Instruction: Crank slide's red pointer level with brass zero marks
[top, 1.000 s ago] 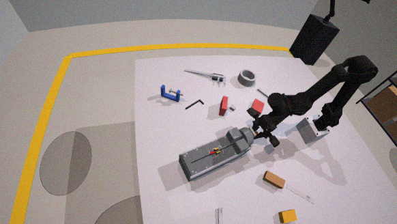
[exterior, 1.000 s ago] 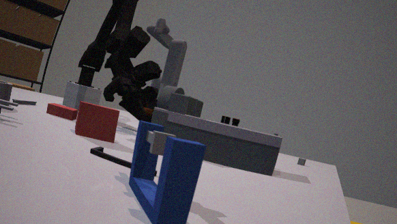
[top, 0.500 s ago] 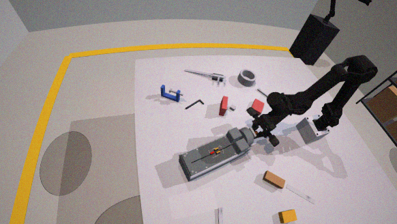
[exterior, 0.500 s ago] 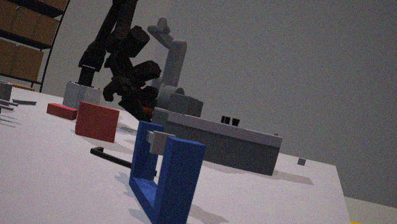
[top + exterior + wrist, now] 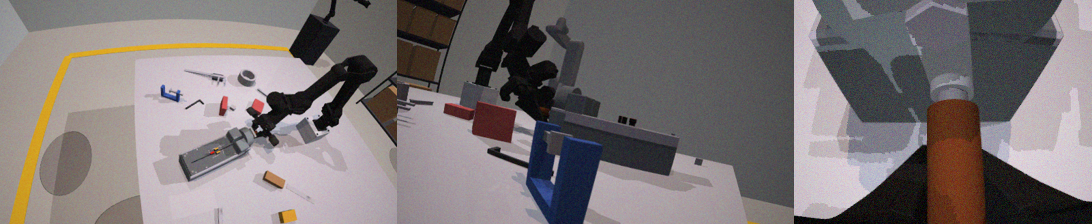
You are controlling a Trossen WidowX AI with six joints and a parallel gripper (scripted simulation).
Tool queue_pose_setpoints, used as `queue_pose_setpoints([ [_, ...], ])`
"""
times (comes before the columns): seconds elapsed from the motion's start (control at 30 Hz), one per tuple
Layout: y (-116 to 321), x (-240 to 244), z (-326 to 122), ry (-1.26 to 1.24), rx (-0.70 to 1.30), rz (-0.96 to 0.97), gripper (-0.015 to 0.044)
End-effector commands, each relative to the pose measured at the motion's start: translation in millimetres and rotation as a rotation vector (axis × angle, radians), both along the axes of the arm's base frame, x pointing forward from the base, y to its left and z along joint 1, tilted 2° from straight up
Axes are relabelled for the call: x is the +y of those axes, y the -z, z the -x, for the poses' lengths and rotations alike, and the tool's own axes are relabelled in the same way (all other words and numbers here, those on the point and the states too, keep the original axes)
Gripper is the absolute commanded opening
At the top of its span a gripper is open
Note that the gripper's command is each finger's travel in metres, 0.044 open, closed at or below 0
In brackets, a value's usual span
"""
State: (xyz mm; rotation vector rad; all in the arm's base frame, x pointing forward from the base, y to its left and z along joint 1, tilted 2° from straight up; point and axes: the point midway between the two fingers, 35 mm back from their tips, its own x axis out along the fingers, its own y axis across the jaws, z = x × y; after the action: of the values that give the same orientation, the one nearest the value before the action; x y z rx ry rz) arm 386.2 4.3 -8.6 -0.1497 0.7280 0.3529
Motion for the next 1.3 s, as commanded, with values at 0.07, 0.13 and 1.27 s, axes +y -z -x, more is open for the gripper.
queue_pose_setpoints([
  [0.07, -2.0, -8.7, -3.1, 0.021, -0.008, 0.014, 0.0000],
  [0.13, -2.2, -8.8, -3.2, 0.021, -0.008, 0.014, 0.0000],
  [1.27, -5.1, -11.5, -4.3, 0.021, -0.008, 0.014, 0.0000],
])
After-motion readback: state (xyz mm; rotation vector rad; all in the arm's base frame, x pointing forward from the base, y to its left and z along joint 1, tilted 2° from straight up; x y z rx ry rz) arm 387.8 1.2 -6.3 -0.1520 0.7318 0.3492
